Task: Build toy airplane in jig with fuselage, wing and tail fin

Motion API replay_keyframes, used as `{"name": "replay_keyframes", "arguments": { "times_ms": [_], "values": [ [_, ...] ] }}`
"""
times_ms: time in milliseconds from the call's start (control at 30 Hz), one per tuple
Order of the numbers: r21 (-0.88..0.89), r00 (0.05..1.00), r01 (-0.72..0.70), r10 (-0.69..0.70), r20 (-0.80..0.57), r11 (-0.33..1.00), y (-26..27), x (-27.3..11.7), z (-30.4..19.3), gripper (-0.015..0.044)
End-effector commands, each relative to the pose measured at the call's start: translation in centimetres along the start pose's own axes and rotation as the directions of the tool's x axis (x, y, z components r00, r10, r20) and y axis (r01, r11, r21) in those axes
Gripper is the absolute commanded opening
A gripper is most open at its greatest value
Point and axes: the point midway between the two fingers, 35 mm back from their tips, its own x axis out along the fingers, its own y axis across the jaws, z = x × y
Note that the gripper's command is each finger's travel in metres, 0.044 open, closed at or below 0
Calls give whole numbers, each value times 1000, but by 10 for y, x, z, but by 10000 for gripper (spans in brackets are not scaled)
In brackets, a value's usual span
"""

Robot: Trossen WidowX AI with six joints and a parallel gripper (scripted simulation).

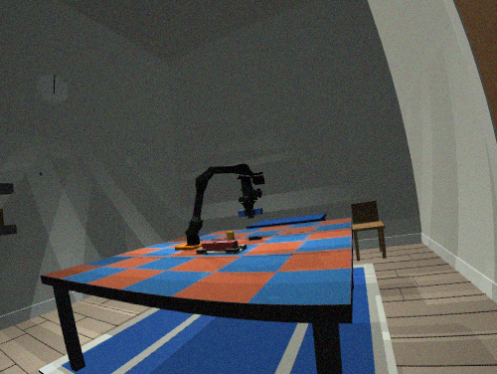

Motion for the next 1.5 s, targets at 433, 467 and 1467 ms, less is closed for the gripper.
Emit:
{"name": "replay_keyframes", "arguments": {
  "times_ms": [433,467,1467],
  "values": [
    [-227,1000,5,-5,2,974,-53,4,-7,0],
    [-241,1000,5,-5,2,971,-56,4,-8,0],
    [-632,1000,11,-17,-4,775,-145,18,-44,0]
  ]
}}
